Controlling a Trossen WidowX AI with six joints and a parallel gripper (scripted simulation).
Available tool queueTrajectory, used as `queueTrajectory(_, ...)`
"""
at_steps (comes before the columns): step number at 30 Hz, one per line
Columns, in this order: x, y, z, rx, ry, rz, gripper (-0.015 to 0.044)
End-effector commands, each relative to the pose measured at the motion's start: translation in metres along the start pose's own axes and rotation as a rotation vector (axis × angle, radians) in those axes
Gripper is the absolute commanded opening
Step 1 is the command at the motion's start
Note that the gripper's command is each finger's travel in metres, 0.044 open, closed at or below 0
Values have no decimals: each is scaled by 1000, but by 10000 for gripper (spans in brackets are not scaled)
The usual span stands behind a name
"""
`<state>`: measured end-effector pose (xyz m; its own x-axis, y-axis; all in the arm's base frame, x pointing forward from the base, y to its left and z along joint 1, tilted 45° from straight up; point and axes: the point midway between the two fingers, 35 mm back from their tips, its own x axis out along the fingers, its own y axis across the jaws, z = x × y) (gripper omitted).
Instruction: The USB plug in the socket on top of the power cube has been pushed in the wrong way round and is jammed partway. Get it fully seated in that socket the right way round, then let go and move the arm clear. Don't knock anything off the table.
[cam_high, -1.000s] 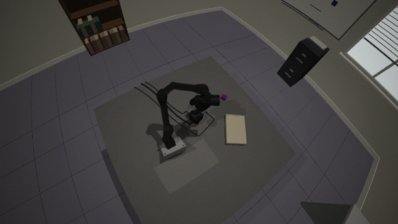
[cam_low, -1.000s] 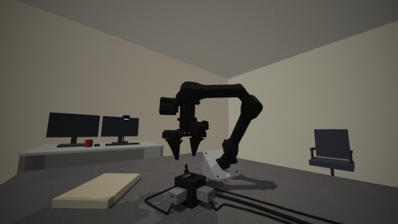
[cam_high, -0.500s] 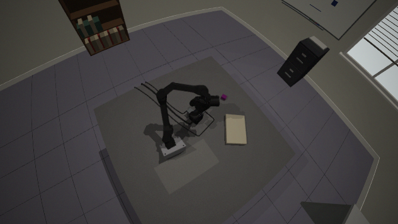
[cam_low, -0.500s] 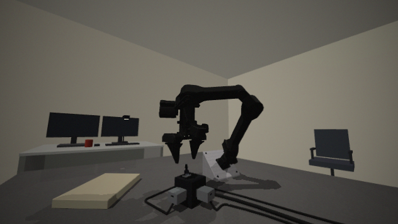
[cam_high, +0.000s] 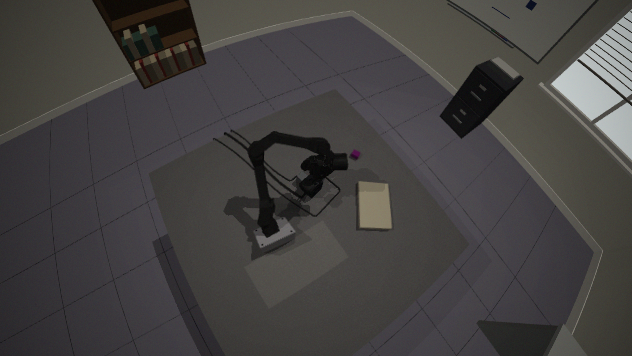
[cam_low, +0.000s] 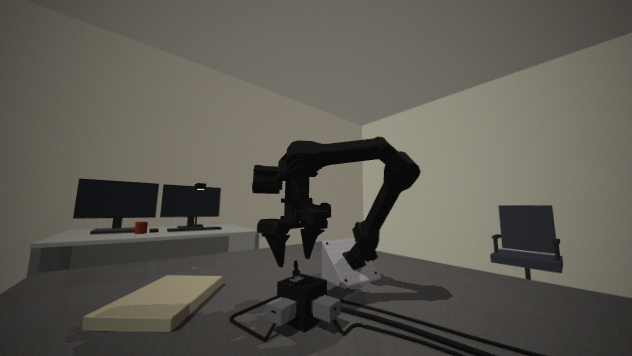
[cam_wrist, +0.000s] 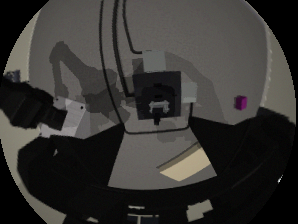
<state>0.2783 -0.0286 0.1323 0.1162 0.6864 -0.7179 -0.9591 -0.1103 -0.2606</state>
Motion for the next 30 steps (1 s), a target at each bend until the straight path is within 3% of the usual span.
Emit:
queueTrajectory(1,4,1,1,6,-6,-1,440)
queueTrajectory(4,4,1,1,6,-6,-1,440)
queueTrajectory(20,2,0,0,0,-1,1,20)
queueTrajectory(30,2,0,0,0,-1,1,0)
